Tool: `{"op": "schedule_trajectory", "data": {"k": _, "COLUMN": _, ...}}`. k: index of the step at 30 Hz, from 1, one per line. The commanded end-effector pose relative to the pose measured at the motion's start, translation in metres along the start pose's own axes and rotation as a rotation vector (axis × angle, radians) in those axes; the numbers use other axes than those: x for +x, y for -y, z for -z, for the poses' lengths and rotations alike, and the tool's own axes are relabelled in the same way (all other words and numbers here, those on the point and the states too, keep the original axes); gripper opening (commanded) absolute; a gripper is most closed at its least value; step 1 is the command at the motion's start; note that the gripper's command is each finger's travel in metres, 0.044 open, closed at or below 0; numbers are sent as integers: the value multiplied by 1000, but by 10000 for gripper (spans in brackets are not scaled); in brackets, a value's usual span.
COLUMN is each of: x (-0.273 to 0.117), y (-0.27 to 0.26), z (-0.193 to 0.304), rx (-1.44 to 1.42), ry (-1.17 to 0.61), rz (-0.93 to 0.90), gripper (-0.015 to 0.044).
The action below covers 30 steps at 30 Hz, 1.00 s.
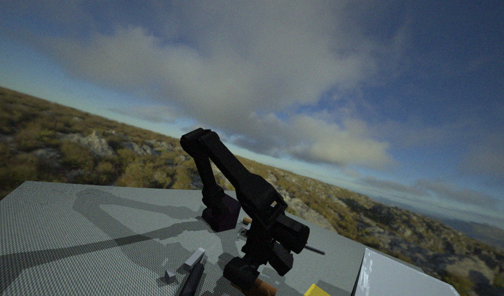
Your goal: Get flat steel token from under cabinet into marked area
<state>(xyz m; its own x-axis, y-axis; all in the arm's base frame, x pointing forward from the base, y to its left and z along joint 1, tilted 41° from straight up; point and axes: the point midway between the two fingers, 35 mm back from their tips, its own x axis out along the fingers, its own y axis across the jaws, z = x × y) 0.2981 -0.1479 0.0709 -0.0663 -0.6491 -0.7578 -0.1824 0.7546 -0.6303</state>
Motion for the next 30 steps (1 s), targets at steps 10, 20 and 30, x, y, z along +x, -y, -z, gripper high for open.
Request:
{"op": "schedule_trajectory", "data": {"k": 10, "x": 0, "y": 1, "z": -18, "rx": 6, "ry": 1, "rz": 3, "gripper": 0}}
{"op": "schedule_trajectory", "data": {"k": 20, "x": -1, "y": 1, "z": -29, "rx": 6, "ry": 1, "rz": 3, "gripper": 0}}
{"op": "schedule_trajectory", "data": {"k": 30, "x": -1, "y": 1, "z": -40, "rx": 7, "ry": 2, "rz": 3, "gripper": 0}}
